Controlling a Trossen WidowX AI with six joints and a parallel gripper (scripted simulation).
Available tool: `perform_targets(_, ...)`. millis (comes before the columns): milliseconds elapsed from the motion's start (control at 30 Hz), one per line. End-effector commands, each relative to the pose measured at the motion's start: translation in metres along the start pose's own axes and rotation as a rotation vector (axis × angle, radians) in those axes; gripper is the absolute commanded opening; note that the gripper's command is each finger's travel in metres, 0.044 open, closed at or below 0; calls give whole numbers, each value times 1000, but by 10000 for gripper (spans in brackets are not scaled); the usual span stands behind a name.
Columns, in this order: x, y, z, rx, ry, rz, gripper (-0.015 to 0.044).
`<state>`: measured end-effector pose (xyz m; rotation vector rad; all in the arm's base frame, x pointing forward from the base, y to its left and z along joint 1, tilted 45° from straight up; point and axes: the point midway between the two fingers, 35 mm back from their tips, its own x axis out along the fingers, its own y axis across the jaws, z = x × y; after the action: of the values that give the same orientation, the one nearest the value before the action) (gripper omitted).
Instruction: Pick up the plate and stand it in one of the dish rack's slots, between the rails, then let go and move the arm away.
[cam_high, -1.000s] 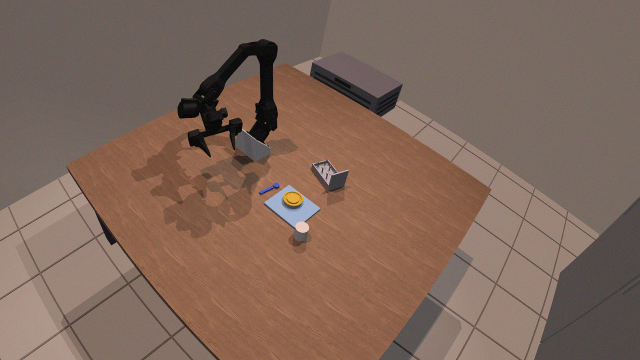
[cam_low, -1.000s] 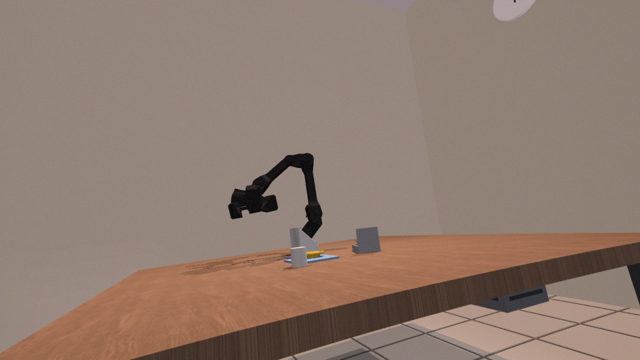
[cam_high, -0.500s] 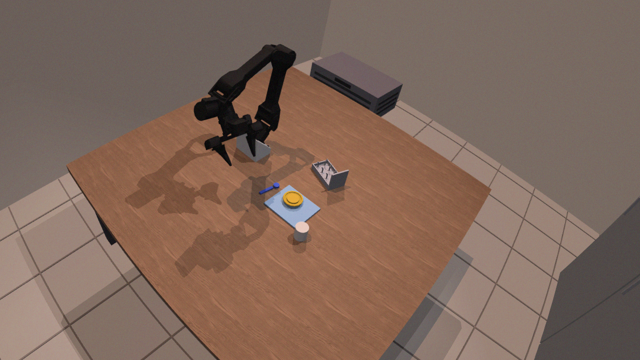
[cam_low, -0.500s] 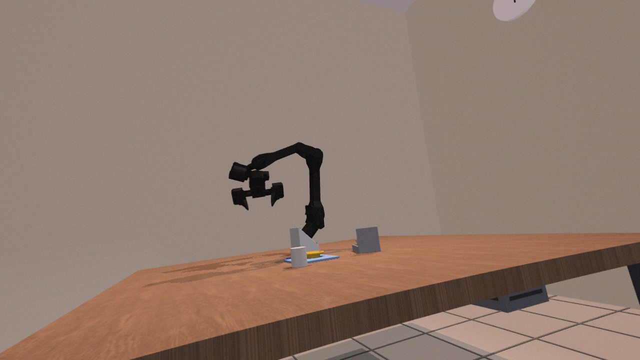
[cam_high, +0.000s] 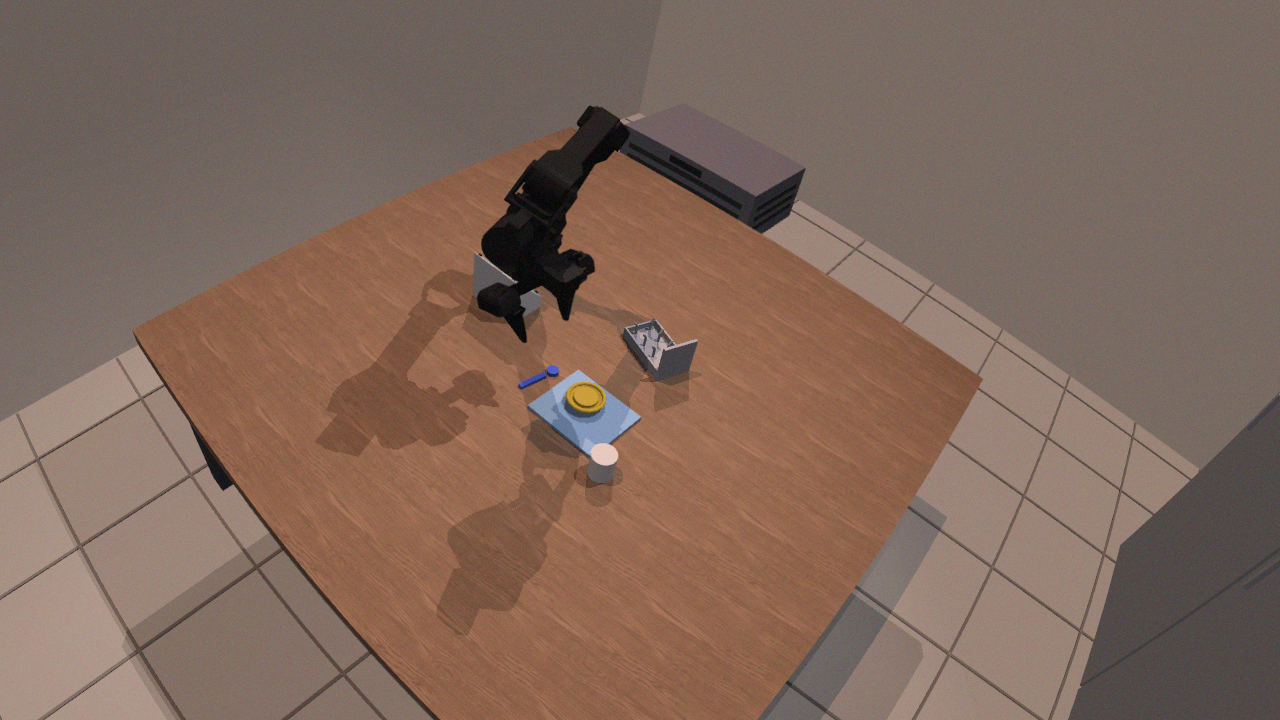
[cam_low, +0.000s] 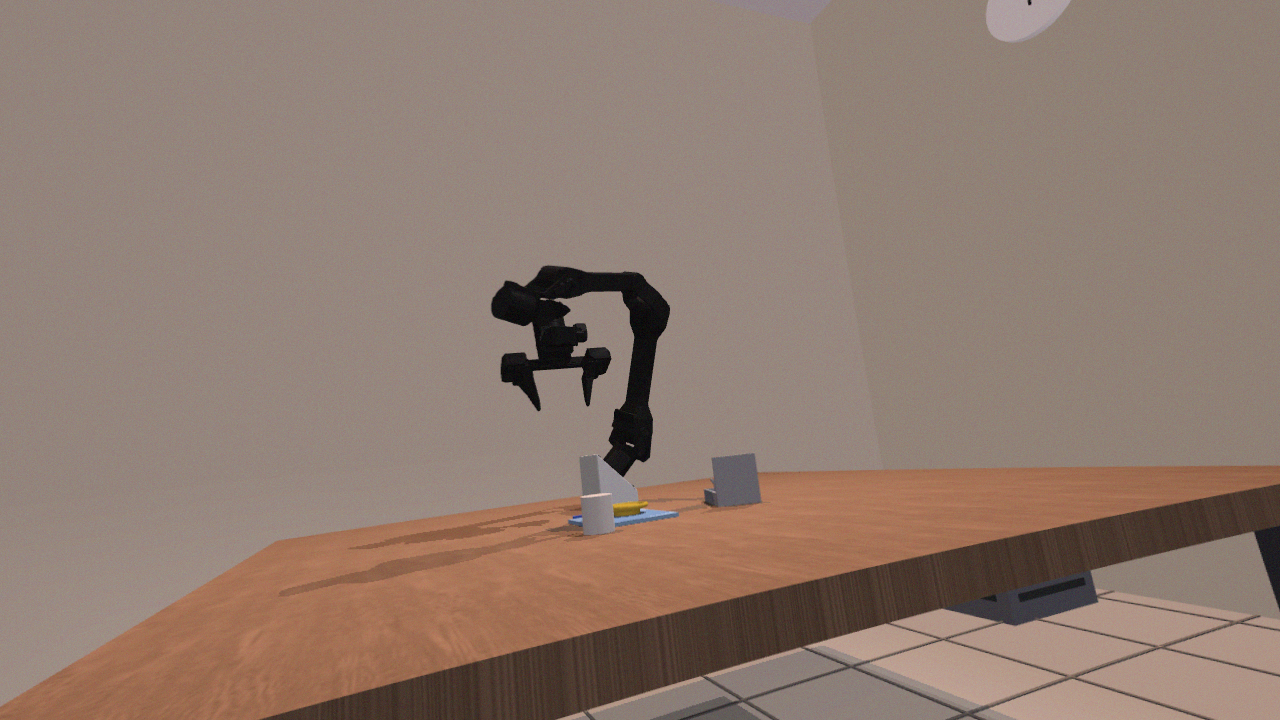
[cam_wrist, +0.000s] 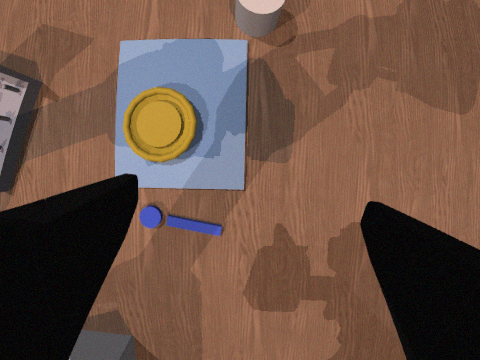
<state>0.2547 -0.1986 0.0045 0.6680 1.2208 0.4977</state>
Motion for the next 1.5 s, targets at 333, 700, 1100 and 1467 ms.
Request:
perform_targets(333, 25, 76, 42, -140, 351, 15, 400)
perform_targets(700, 94, 74, 24, -140, 350, 13, 400)
perform_targets(1100, 135, 77, 4, -141, 350, 18, 400)
perform_targets(1467, 152, 77, -1, -141, 349, 18, 400)
